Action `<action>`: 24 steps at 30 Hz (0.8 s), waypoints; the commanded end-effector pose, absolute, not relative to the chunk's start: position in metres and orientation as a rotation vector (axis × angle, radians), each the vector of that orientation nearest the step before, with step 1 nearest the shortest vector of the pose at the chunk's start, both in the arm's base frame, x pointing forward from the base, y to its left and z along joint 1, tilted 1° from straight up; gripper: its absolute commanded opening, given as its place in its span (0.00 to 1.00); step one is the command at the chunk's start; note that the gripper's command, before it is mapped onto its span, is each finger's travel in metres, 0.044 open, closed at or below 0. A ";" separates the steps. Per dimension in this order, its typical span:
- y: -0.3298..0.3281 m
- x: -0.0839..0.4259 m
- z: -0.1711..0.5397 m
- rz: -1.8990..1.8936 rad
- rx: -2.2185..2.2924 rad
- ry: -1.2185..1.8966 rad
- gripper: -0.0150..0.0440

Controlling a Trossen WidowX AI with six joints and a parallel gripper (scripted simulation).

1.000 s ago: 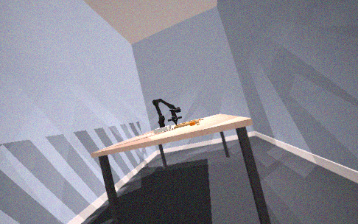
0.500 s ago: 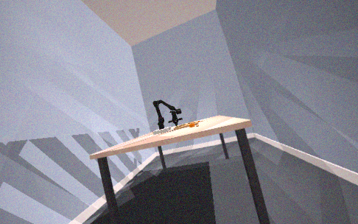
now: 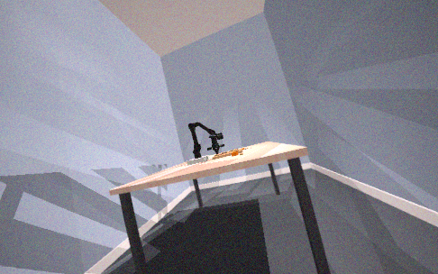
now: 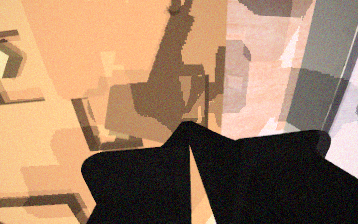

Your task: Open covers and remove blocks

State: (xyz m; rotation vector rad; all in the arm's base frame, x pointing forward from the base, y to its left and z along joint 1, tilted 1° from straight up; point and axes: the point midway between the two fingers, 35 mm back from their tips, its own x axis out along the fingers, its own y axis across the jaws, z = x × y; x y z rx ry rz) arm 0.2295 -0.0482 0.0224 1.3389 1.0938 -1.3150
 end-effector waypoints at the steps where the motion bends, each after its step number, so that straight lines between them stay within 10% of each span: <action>1: -0.049 0.237 0.023 -1.313 1.346 1.090 0.25; 24: -0.057 0.260 0.024 -1.311 1.346 1.087 0.25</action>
